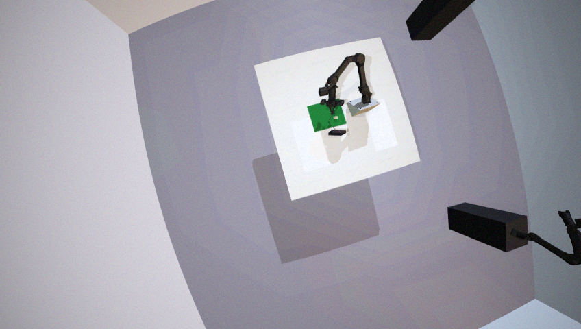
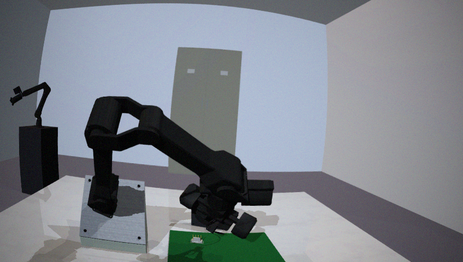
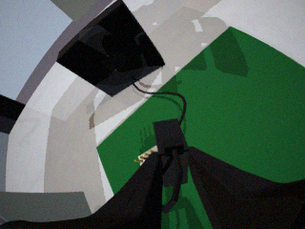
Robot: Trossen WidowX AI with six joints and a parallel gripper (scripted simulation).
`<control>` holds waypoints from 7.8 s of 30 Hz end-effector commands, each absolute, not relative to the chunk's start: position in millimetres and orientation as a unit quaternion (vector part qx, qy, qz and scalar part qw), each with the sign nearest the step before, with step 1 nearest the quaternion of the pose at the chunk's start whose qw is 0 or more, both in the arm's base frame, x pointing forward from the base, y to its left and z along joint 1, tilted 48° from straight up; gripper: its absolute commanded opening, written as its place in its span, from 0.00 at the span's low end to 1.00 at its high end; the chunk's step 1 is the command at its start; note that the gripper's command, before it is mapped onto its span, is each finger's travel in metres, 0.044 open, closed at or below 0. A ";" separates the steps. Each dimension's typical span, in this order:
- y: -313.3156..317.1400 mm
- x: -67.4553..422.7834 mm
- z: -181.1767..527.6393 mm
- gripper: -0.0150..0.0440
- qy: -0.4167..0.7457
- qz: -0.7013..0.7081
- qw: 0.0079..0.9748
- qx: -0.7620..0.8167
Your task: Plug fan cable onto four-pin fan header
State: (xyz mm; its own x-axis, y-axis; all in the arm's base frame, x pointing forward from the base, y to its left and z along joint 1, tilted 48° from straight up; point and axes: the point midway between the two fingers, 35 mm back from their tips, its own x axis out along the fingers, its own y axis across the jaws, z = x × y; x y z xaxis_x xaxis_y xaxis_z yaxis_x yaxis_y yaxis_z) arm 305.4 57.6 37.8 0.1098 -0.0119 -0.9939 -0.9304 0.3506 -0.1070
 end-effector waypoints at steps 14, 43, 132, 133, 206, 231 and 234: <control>56.7 308.4 45.9 0.25 0.451 0.435 0.665 -0.406; 48.0 310.9 72.9 0.25 0.244 0.478 0.732 -0.419; 6.5 314.2 62.4 0.25 0.203 0.480 0.739 -0.427; 5.7 314.4 61.7 0.25 0.203 0.480 0.739 -0.427; -28.5 322.8 30.4 0.25 0.208 0.478 0.738 -0.428; -28.8 323.0 29.9 0.30 0.208 0.478 0.738 -0.428; -28.8 323.0 29.9 0.43 0.208 0.478 0.738 -0.428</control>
